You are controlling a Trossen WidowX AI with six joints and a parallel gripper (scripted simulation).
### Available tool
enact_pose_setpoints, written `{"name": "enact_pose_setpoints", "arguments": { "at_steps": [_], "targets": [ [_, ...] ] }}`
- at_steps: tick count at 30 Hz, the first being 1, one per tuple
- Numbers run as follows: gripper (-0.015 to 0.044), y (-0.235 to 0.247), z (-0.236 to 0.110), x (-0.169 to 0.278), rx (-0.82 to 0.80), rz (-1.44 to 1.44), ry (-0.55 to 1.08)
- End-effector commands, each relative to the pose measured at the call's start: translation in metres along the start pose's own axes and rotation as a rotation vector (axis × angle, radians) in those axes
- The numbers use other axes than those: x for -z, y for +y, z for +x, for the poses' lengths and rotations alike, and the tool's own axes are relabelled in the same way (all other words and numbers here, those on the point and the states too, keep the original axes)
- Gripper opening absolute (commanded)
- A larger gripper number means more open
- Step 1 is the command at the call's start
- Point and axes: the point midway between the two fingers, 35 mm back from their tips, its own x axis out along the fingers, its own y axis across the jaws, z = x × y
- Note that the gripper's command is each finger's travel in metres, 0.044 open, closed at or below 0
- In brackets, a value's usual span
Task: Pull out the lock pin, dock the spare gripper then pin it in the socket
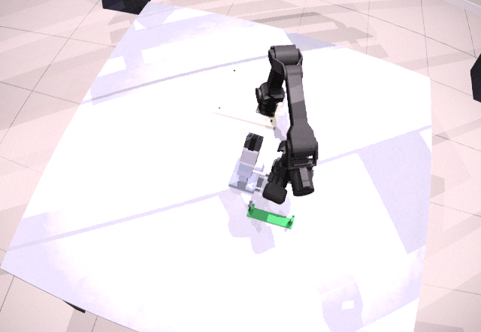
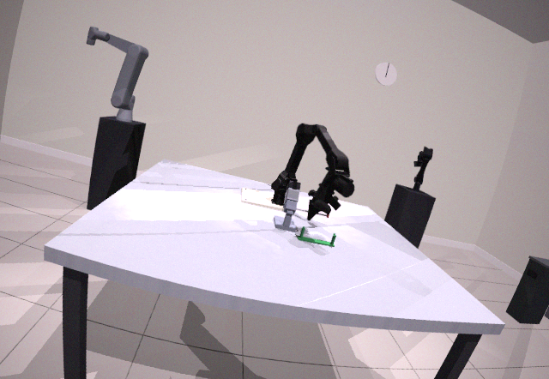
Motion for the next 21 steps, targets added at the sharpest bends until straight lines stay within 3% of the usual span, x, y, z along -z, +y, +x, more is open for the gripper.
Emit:
{"name": "enact_pose_setpoints", "arguments": {
  "at_steps": [1, 21],
  "targets": [
    [0.0000, 0.000, 0.001, 0.003, 0.002, -0.004, 0.002],
    [0.0000, 0.000, 0.003, 0.014, -0.003, -0.006, 0.002]
  ]
}}
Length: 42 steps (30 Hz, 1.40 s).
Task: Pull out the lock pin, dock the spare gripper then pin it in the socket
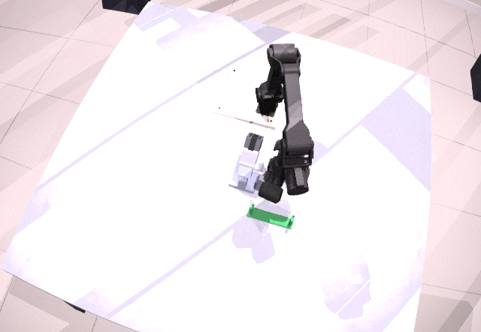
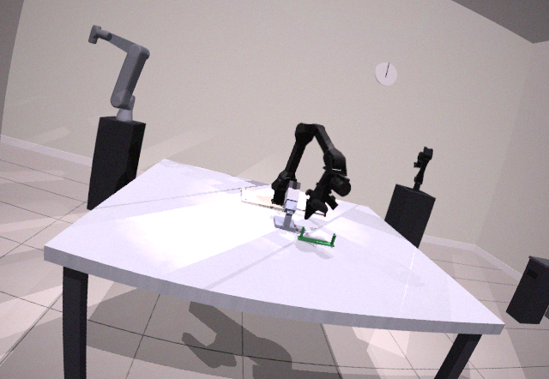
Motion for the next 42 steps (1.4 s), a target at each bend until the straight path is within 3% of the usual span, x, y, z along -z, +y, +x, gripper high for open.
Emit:
{"name": "enact_pose_setpoints", "arguments": {
  "at_steps": [1, 42],
  "targets": [
    [0.0000, 0.000, 0.000, 0.003, 0.002, -0.004, 0.003],
    [0.0000, -0.001, 0.006, 0.024, -0.008, -0.007, 0.002]
  ]
}}
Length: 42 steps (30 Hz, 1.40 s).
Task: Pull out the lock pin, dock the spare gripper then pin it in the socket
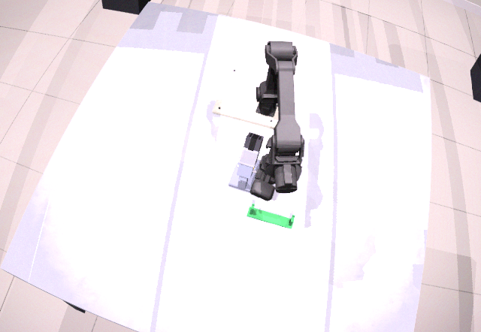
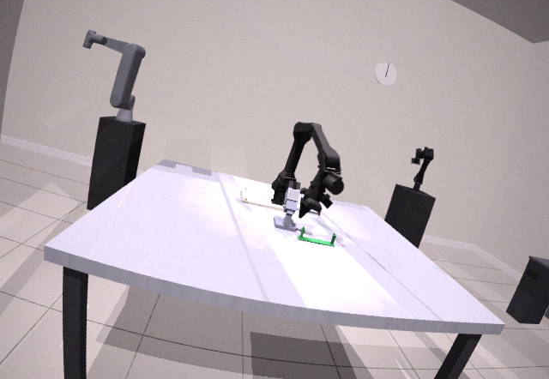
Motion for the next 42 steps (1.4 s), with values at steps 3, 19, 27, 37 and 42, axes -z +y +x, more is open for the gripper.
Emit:
{"name": "enact_pose_setpoints", "arguments": {
  "at_steps": [3, 19, 27, 37, 42],
  "targets": [
    [0.0053, 0.000, 0.000, 0.000, 0.000, 0.000, 0.000],
    [0.0200, 0.001, -0.009, -0.004, -0.003, -0.001, 0.000],
    [0.0200, 0.005, -0.026, -0.011, -0.015, -0.011, 0.008],
    [0.0200, 0.008, -0.048, -0.019, -0.025, -0.023, 0.018],
    [0.0200, 0.010, -0.059, -0.024, -0.029, -0.029, 0.023]
  ]
}}
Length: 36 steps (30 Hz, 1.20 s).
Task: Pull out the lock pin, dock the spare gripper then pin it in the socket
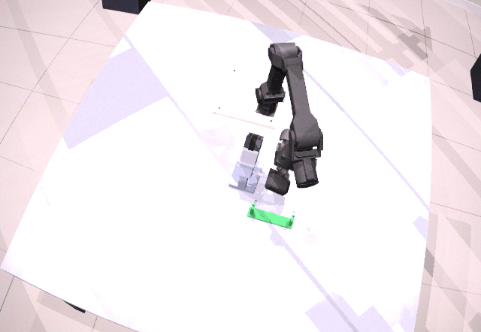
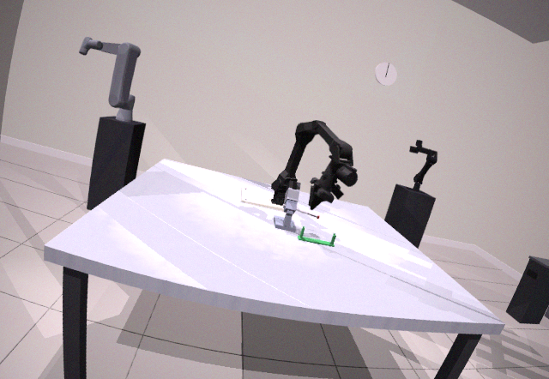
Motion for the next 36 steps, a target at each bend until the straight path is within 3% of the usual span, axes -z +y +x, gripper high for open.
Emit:
{"name": "enact_pose_setpoints", "arguments": {
  "at_steps": [1, 17, 26, 36],
  "targets": [
    [0.0200, 0.000, -0.010, -0.004, 0.001, 0.001, -0.002],
    [0.0200, 0.005, -0.042, -0.015, -0.006, -0.015, 0.011],
    [0.0436, 0.005, -0.036, -0.012, -0.006, -0.017, 0.014],
    [0.0440, 0.005, -0.036, -0.012, -0.006, -0.017, 0.014]
  ]
}}
